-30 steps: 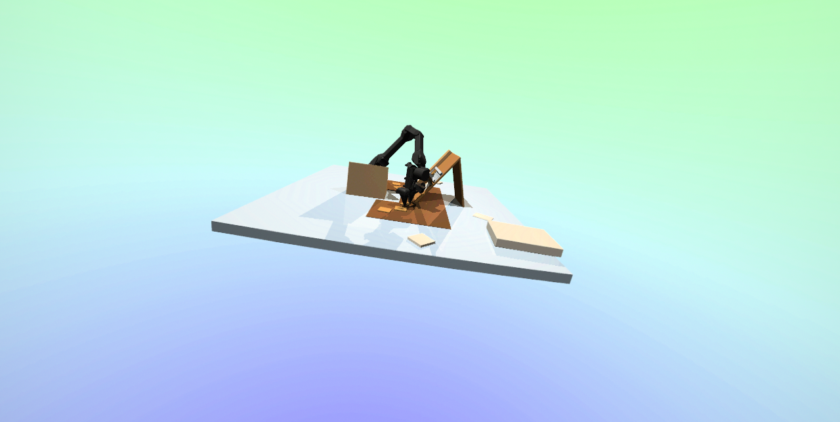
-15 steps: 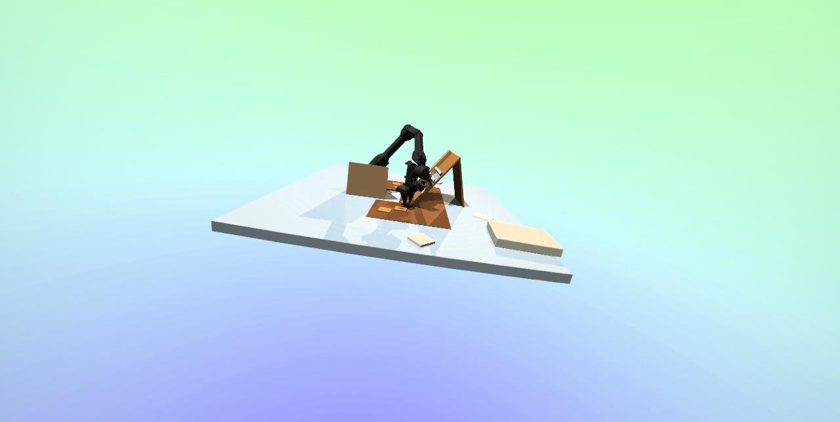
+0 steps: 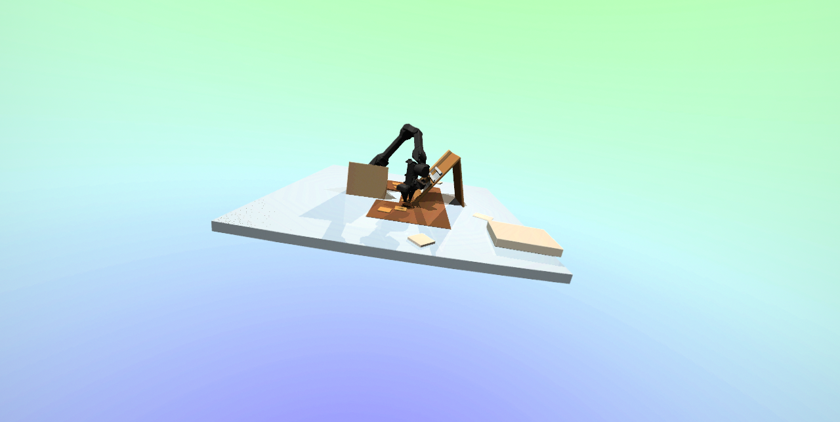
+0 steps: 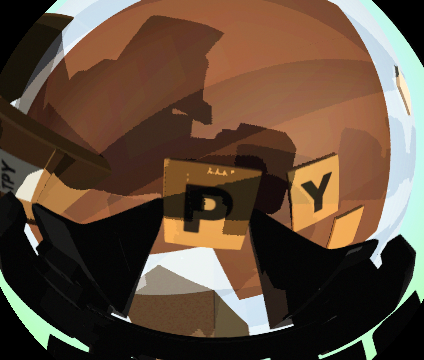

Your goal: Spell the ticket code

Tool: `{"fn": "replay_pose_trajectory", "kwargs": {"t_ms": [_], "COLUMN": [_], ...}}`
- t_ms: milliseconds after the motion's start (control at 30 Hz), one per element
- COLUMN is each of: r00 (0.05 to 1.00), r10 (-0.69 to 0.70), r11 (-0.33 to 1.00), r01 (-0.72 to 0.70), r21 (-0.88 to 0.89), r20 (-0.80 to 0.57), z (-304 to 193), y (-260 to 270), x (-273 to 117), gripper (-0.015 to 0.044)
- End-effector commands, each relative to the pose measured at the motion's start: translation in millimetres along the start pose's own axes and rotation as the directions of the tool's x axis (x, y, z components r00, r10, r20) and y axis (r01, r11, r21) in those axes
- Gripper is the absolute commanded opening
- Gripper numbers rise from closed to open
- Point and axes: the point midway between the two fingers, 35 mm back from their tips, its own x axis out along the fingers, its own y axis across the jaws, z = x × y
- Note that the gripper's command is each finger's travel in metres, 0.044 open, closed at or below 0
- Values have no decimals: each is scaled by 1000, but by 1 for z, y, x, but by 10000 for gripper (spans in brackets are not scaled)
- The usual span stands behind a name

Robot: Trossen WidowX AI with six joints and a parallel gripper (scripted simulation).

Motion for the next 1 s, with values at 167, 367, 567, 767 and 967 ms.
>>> {"fn": "replay_pose_trajectory", "kwargs": {"t_ms": [167, 367, 567, 767, 967], "r00": [1000, 1000, 999, 969, 905], "r10": [-5, -5, 8, 54, 119], "r11": [1000, 1000, 1000, 997, 986], "r01": [5, 5, -8, -38, -59], "r21": [-4, -4, -11, -71, -155], "r20": [1, 1, 50, 239, 409], "z": [0, 0, 8, 42, 73], "y": [0, 0, 0, 1, 6], "x": [-6, -10, -10, -20, -38], "gripper": [0, 0, 0, 0, 0]}}
